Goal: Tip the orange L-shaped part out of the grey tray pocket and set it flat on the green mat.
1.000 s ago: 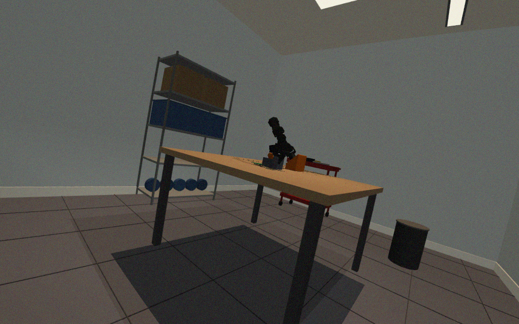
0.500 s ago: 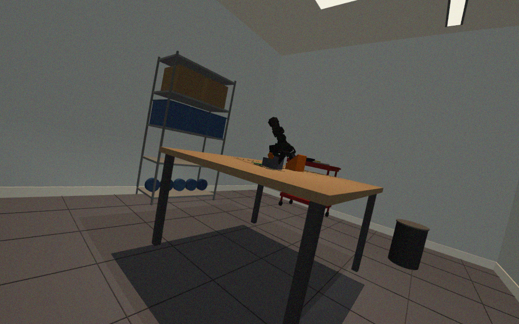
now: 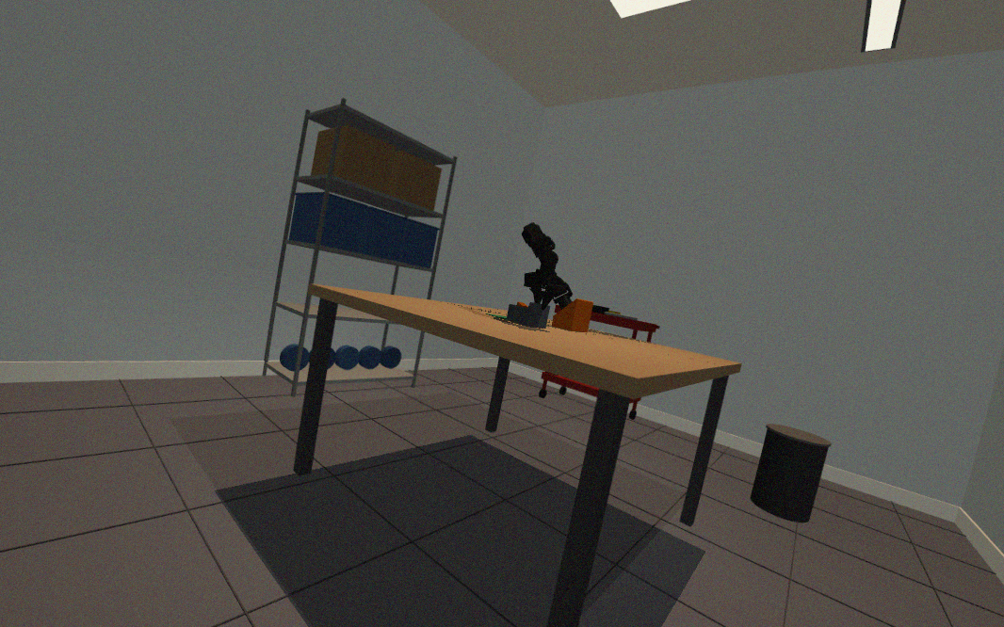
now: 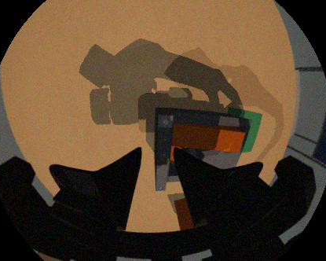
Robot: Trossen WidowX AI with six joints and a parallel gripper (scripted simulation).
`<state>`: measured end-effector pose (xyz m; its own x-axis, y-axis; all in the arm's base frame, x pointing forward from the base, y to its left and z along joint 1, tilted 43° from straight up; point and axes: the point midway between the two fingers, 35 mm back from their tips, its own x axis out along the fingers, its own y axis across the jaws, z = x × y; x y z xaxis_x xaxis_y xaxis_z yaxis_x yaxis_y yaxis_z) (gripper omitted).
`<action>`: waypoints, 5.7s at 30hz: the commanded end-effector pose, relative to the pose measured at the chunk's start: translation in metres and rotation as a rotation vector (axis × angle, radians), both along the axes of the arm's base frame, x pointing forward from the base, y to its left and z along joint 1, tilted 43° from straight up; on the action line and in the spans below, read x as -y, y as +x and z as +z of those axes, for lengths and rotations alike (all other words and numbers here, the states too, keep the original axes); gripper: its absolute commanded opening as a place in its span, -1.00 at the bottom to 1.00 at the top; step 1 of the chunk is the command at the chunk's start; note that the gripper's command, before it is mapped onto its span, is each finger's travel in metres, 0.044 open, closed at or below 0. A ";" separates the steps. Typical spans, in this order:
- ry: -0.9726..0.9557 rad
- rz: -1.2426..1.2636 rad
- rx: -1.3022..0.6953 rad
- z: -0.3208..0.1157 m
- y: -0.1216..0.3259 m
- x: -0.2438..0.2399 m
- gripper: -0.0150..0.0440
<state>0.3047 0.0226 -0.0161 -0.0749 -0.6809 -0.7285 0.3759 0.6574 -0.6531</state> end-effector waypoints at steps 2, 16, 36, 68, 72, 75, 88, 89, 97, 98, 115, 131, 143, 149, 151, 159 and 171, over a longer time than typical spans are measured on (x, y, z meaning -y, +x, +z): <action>0.012 0.002 0.019 0.048 0.004 -0.037 0.12; 0.013 0.021 0.029 0.056 0.004 -0.045 0.12; 0.013 0.021 0.029 0.056 0.004 -0.045 0.12; 0.013 0.021 0.029 0.056 0.004 -0.045 0.12; 0.013 0.021 0.029 0.056 0.004 -0.045 0.12; 0.013 0.021 0.029 0.056 0.004 -0.045 0.12; 0.013 0.014 0.031 0.040 0.005 -0.030 0.12; 0.013 0.011 0.029 0.033 0.004 -0.022 0.12; 0.008 0.002 0.020 0.005 -0.002 0.006 0.12; 0.009 0.002 0.020 0.005 -0.002 0.006 0.12; 0.008 0.002 0.020 -0.013 -0.003 0.024 0.12; 0.007 0.002 0.020 -0.021 -0.004 0.031 0.12; 0.015 0.000 0.032 -0.020 -0.002 0.028 0.12; 0.013 0.001 0.028 -0.019 -0.001 0.023 0.12; 0.011 0.001 0.025 -0.018 0.000 0.018 0.12; 0.011 0.002 0.021 0.002 0.004 -0.004 0.12; 0.013 0.021 0.029 0.056 0.004 -0.045 0.12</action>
